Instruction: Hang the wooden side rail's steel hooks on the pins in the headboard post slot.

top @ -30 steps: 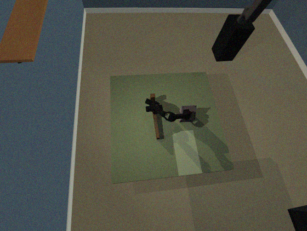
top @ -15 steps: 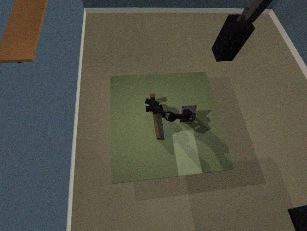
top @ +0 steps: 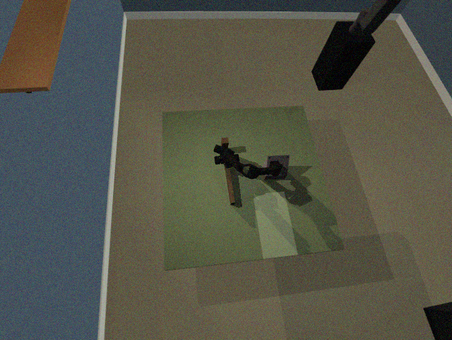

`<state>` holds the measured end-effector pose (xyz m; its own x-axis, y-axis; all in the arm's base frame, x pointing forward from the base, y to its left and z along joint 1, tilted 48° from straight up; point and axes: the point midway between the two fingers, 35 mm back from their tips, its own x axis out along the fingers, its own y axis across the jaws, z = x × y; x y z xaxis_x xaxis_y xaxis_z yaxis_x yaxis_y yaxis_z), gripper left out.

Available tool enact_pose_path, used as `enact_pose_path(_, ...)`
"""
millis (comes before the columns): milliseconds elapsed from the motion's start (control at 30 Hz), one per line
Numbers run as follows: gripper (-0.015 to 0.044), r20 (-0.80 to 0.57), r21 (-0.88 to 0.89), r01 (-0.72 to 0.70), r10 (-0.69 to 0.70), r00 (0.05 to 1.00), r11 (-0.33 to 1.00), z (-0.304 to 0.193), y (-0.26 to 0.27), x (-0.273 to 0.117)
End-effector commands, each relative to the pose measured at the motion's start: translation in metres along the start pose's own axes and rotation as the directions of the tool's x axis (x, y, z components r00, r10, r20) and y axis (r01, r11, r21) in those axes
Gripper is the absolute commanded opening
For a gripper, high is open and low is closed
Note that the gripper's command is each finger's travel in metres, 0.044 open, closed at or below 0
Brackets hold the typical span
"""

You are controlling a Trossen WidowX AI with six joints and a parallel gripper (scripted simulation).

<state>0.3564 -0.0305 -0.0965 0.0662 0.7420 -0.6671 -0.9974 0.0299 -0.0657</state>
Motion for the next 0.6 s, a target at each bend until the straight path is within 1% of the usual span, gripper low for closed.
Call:
enact_pose_path(0,0.0000,-0.004,0.000,0.011,-0.011,1.000,1.000,-0.0039,-0.0004,-0.0038)
enact_pose_path(567,0.0000,-0.005,0.000,0.011,-0.011,1.000,1.000,-0.0055,-0.0003,-0.0036)
